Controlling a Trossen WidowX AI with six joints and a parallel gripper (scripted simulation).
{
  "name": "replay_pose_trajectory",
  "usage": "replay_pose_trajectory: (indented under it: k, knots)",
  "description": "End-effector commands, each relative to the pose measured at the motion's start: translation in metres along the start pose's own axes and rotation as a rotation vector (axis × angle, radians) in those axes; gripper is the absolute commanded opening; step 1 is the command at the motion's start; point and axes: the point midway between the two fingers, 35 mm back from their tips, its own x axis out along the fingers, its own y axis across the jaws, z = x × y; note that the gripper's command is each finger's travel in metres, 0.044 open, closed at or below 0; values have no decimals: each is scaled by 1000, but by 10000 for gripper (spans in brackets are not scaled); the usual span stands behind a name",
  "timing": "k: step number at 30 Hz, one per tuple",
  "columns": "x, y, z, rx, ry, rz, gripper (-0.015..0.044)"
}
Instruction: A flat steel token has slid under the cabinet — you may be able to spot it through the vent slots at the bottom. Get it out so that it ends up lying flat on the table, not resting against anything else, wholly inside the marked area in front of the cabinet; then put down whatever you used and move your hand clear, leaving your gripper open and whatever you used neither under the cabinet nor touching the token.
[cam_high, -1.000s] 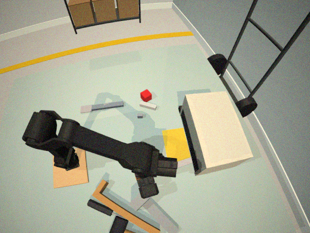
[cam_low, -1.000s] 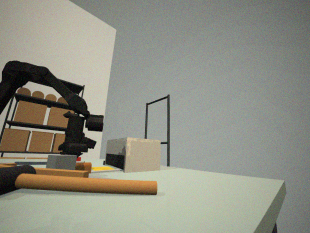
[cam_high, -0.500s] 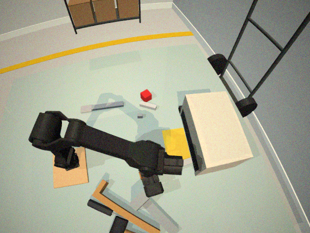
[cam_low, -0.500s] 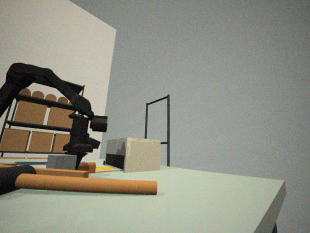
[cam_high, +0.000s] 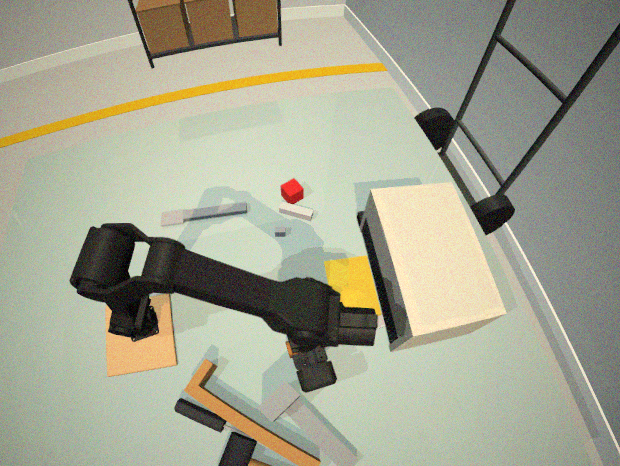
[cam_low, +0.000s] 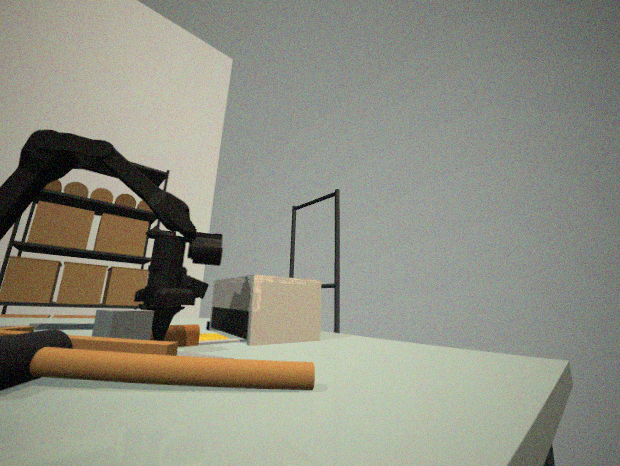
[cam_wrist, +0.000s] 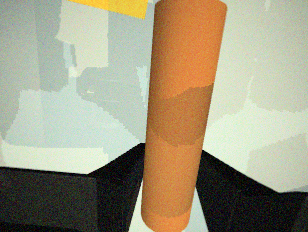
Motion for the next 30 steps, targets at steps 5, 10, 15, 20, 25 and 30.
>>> replay_pose_trajectory:
  k: [5,10,15,20,25,30]
  knots:
    - [-1,0,11,5,-7,-2,0]
    - [-1,-1,16,5,-7,-2,0]
    - [-1,-1,21,5,-8,-2,0]
    - [-1,-1,26,5,-8,-2,0]
    - [-1,-1,31,5,-8,-2,0]
    - [-1,-1,35,5,-9,-2,0]
